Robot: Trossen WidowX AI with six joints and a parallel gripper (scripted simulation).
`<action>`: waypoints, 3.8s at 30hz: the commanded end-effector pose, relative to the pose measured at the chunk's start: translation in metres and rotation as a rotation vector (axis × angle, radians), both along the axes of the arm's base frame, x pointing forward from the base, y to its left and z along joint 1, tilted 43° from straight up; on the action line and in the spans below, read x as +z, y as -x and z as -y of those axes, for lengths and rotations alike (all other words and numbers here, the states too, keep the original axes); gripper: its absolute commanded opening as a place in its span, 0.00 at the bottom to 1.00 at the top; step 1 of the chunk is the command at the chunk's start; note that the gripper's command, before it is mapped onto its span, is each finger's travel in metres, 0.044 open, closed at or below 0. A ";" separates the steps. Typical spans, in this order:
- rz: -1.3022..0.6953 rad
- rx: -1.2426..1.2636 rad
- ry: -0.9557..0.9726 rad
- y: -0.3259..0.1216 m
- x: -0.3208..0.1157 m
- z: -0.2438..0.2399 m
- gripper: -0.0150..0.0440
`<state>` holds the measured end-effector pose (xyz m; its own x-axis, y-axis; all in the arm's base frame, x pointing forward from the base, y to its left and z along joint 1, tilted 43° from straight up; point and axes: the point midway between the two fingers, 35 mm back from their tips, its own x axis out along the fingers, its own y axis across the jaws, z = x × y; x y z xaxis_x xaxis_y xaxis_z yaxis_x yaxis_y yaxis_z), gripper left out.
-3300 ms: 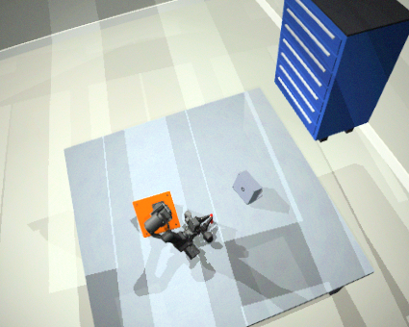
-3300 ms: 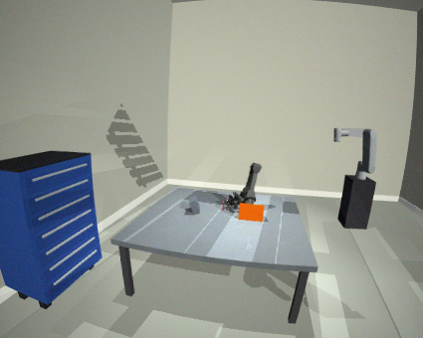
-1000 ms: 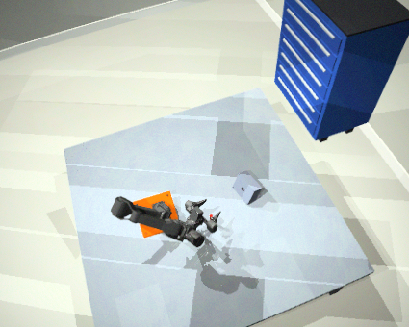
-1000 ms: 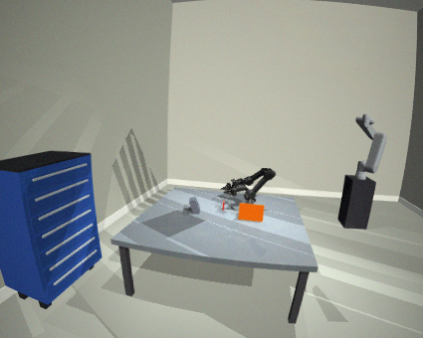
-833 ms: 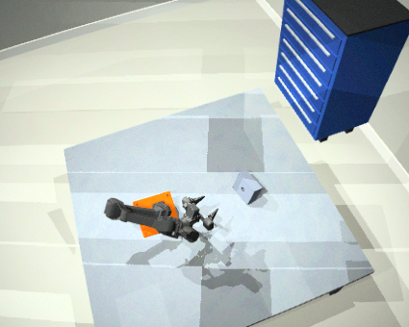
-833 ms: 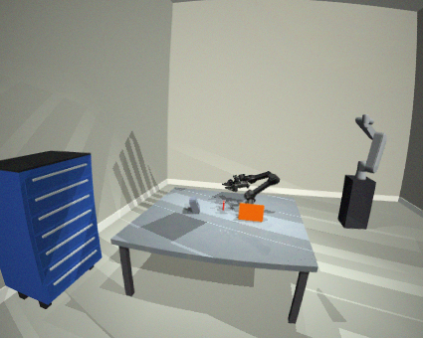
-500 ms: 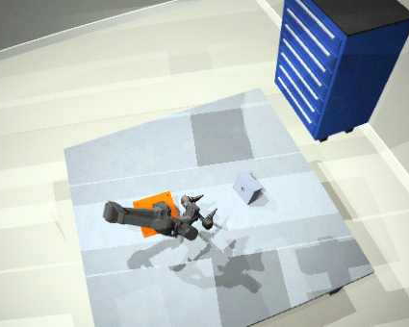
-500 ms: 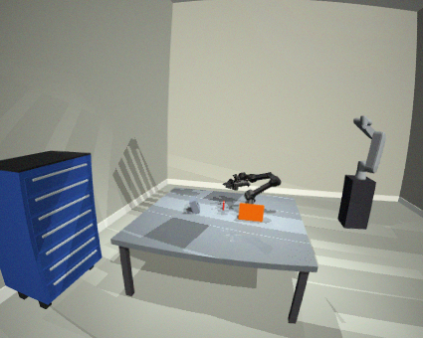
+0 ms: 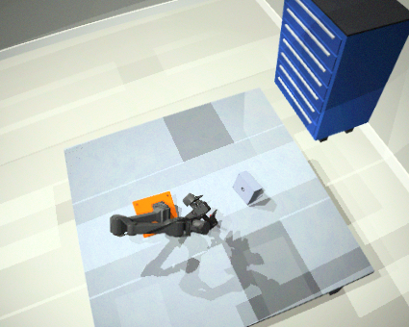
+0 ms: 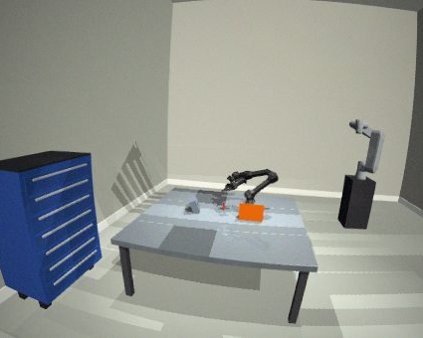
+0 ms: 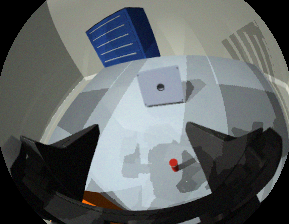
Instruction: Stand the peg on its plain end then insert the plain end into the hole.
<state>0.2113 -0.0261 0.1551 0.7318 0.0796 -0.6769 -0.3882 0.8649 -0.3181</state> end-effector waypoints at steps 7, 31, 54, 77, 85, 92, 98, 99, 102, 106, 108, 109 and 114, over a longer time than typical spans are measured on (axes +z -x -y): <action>-0.296 -0.133 0.024 -0.002 -0.023 0.006 1.00; -0.731 -0.450 0.496 -0.006 -0.035 0.026 1.00; -0.742 -0.497 0.711 -0.018 -0.036 0.038 1.00; -0.742 -0.496 0.710 -0.019 -0.061 0.060 1.00; -0.741 -0.496 0.711 -0.019 -0.070 0.069 1.00; -0.741 -0.497 0.713 -0.017 -0.078 0.077 1.00; -0.741 -0.498 0.715 -0.016 -0.084 0.084 1.00; -0.740 -0.498 0.715 -0.016 -0.084 0.085 1.00; -0.739 -0.501 0.709 -0.017 -0.082 0.082 0.96; -0.739 -0.501 0.709 -0.017 -0.082 0.082 0.78; -0.739 -0.501 0.709 -0.017 -0.082 0.082 0.69; -0.739 -0.501 0.709 -0.017 -0.082 0.082 0.64; -0.739 -0.501 0.709 -0.017 -0.082 0.082 0.42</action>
